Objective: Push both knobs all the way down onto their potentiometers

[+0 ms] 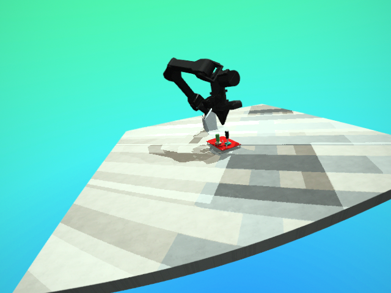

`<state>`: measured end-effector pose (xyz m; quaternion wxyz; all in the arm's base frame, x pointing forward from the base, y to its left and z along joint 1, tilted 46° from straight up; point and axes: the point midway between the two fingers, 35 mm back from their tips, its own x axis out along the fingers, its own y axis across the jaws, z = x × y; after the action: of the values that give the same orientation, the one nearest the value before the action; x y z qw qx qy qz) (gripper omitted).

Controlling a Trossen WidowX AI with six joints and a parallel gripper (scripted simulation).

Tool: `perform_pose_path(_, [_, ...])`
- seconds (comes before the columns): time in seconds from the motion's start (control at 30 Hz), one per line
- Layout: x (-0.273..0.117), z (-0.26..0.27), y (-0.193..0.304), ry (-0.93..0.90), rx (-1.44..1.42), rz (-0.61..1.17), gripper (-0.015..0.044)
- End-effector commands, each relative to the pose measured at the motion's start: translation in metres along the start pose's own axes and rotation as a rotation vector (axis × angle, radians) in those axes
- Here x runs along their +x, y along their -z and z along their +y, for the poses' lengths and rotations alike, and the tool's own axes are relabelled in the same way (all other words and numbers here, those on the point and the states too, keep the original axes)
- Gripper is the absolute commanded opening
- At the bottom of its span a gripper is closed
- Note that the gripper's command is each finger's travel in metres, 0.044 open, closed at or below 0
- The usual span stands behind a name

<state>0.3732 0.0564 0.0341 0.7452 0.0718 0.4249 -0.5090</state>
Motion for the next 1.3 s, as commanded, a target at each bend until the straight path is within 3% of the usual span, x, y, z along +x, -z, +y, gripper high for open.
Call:
perform_pose_path(0.0, [-0.003, 0.002, 0.002, 0.001, 0.125, 0.005, 0.0])
perform_pose_path(0.93, [-0.014, 0.008, 0.011, 0.036, 1.089, -0.008, 0.0])
perform_pose_path(1.27, [0.006, 0.008, 0.012, 0.036, 1.112, -0.01, 0.0])
